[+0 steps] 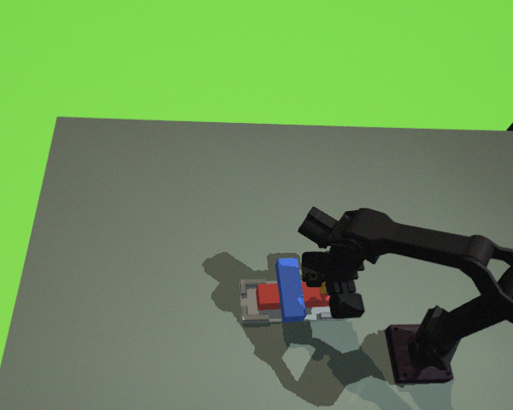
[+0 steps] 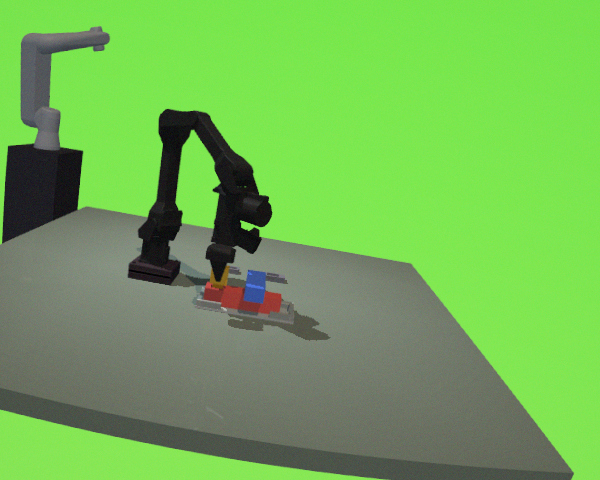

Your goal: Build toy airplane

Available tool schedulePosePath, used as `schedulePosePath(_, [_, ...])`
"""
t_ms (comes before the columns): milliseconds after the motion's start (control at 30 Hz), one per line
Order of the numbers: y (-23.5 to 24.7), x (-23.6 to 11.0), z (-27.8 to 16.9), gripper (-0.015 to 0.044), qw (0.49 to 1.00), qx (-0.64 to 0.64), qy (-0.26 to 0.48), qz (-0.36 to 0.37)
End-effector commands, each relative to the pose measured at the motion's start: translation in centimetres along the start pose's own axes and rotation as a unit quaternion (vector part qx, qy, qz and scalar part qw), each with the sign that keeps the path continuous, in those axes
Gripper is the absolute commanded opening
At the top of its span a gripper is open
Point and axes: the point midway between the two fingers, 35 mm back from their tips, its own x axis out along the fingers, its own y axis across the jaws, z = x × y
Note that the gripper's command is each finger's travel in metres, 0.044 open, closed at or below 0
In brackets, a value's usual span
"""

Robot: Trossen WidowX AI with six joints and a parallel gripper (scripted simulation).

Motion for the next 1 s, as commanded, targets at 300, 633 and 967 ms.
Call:
schedulePosePath(300, [0.0,-0.1,0.0,0.0260,1.000,0.000,0.000,0.000])
schedulePosePath(633, [-0.3,-5.9,0.3,0.0260,1.000,0.001,-0.002,-0.001])
schedulePosePath(967, [-0.2,-9.1,0.2,0.0260,1.000,0.001,-0.002,-0.001])
